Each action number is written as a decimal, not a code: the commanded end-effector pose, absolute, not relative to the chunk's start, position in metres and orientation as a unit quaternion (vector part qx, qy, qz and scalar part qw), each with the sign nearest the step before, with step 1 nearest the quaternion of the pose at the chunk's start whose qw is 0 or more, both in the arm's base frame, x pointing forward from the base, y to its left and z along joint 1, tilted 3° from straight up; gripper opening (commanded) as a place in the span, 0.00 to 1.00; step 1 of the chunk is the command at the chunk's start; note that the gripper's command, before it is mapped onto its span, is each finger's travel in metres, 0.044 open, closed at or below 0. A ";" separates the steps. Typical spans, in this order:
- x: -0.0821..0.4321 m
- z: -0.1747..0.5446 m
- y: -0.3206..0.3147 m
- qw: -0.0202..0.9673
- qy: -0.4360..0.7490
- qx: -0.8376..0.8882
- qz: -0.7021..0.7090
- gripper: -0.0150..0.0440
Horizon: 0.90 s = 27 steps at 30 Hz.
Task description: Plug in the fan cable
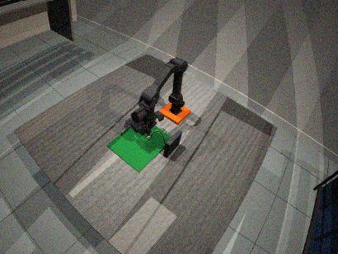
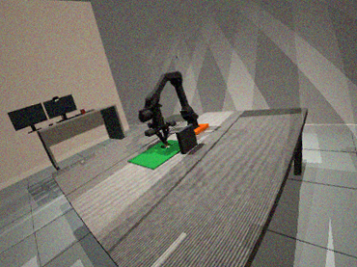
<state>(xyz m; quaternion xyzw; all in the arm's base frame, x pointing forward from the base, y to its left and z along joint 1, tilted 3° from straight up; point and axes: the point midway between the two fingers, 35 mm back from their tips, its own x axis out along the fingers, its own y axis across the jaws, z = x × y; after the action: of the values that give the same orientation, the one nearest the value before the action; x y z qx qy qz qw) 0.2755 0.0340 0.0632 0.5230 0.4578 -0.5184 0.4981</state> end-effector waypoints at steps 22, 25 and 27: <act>0.276 0.052 0.033 0.501 0.458 0.521 -0.518 0.25; 0.276 0.051 0.032 0.501 0.458 0.521 -0.518 0.25; 0.276 0.049 0.032 0.501 0.458 0.521 -0.518 0.25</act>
<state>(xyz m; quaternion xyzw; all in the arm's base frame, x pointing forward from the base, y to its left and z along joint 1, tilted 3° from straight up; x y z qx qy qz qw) 0.2756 0.0332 0.0518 0.5225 0.4579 -0.5191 0.4978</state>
